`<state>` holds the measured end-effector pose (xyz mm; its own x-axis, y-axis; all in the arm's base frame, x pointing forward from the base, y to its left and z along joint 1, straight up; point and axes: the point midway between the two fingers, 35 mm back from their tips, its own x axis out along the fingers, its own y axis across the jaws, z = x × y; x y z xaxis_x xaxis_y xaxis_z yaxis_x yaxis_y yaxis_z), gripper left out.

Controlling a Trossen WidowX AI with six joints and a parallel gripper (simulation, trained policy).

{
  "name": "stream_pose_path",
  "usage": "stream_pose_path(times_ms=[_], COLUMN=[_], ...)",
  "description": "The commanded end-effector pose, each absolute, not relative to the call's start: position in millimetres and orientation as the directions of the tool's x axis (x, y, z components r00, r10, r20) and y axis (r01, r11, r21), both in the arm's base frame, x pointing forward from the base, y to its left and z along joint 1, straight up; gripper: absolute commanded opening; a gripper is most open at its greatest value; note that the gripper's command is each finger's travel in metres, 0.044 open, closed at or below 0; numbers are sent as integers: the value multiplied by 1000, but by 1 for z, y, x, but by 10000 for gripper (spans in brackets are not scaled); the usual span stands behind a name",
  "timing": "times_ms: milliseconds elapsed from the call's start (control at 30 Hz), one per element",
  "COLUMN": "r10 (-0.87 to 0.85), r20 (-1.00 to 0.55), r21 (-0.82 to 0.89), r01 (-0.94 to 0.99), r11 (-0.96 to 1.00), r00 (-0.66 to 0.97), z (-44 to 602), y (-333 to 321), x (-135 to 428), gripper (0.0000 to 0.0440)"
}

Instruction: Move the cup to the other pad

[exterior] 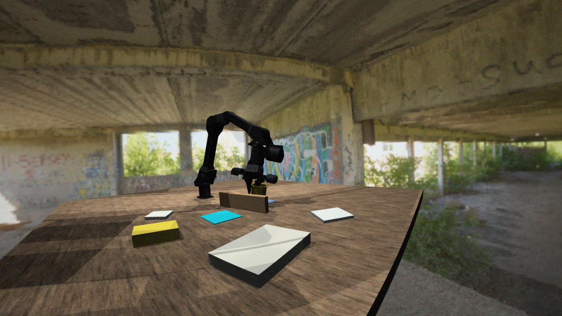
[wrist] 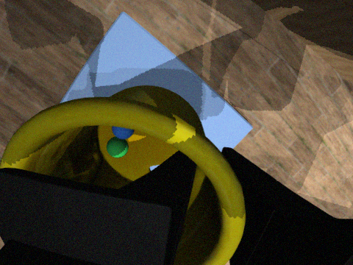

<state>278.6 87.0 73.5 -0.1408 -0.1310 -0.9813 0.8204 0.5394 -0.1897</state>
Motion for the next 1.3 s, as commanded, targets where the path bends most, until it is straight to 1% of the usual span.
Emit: stream_pose_path(times_ms=[0,333,667,1267], r10=[-121,-86,-65,-79], r20=[-985,-994,-998,-987], r21=[-166,-96,-20,114], r01=[831,879,919,955], r11=[530,467,394,272], r00=[-119,-64,6,140], z=[84,121,154,177], y=[86,78,65,17], x=[280,284,295,329], gripper=[0,6,0,0])
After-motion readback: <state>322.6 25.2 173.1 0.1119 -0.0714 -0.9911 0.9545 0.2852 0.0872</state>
